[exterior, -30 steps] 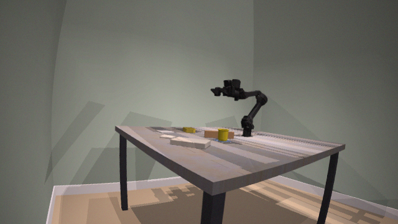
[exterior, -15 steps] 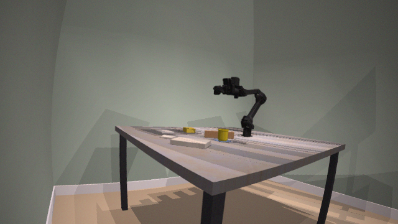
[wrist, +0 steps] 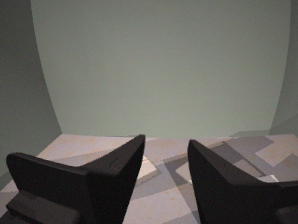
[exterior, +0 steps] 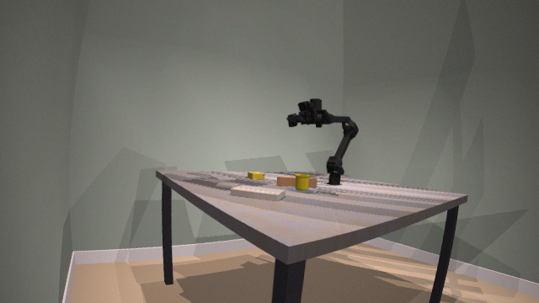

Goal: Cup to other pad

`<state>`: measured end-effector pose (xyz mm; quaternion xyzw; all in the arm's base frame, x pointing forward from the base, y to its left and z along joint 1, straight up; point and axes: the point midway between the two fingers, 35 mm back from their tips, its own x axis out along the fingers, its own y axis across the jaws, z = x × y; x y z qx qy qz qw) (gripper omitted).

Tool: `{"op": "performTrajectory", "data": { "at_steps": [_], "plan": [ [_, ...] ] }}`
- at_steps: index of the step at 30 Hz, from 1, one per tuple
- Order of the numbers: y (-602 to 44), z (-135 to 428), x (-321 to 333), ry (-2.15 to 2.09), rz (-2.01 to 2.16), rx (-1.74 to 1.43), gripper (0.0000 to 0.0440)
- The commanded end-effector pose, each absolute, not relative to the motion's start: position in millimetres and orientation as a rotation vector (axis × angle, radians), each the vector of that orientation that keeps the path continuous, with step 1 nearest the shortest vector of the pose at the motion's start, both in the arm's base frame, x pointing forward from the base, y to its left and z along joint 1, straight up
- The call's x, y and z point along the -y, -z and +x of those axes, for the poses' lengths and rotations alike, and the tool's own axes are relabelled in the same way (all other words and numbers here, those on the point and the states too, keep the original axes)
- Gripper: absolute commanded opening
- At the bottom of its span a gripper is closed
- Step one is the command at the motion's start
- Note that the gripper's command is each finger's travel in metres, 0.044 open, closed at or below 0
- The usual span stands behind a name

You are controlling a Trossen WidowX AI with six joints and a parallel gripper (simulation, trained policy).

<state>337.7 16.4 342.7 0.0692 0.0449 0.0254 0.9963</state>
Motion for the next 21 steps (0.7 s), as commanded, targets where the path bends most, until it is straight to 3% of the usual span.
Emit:
{"op": "performTrajectory", "data": {
  "at_steps": [1, 21],
  "plan": [
    [-349, 342, -21, -0.061, 0.177, -0.114, 0.0158],
    [-350, 360, -46, -0.072, 0.395, -0.338, 0.0140]
  ]
}}
